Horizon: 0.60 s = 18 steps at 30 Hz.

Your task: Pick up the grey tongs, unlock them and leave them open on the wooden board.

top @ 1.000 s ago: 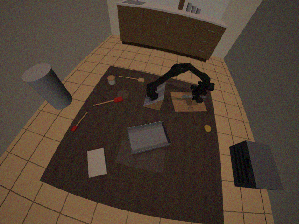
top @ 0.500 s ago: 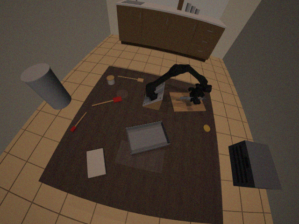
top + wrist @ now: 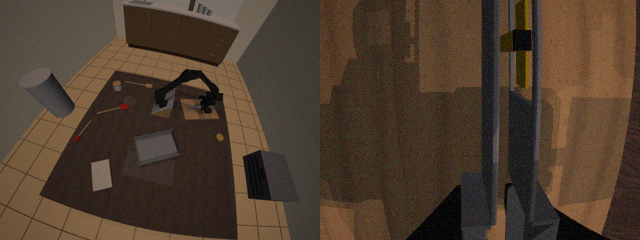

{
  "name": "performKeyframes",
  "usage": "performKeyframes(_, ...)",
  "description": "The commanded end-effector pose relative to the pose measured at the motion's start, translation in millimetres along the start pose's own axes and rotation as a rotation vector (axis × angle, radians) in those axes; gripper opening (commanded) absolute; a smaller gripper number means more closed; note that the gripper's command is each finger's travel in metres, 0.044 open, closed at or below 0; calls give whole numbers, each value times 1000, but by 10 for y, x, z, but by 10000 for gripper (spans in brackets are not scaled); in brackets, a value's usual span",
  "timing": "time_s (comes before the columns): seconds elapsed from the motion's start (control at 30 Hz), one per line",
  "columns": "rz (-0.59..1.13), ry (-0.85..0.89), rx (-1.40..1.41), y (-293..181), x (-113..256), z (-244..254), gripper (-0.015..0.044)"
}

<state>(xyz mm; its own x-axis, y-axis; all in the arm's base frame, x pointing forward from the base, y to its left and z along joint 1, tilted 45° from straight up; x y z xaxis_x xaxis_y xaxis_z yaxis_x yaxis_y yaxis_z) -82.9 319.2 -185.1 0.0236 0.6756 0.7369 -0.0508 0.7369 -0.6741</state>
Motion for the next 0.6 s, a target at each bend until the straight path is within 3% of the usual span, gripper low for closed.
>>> performKeyframes(0.0,-2,3,-4,-2,-17,2,-150)
performKeyframes(0.03,-2,3,-4,-2,-17,2,-150)
performKeyframes(0.57,0,0,0,-3,-9,-1,270)
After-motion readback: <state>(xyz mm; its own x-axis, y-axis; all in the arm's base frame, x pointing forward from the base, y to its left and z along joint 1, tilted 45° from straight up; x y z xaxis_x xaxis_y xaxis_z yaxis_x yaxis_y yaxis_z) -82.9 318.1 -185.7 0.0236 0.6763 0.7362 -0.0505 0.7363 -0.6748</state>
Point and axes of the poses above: the point midway between the two fingers, 35 mm back from their tips, its own x axis back along the fingers, its own z axis across the jaws, y = z × x, the point moved 10 cm from there along x, back along the fingers, and after that the axes turned 13 degrees about -x, right-handed, at the moved point
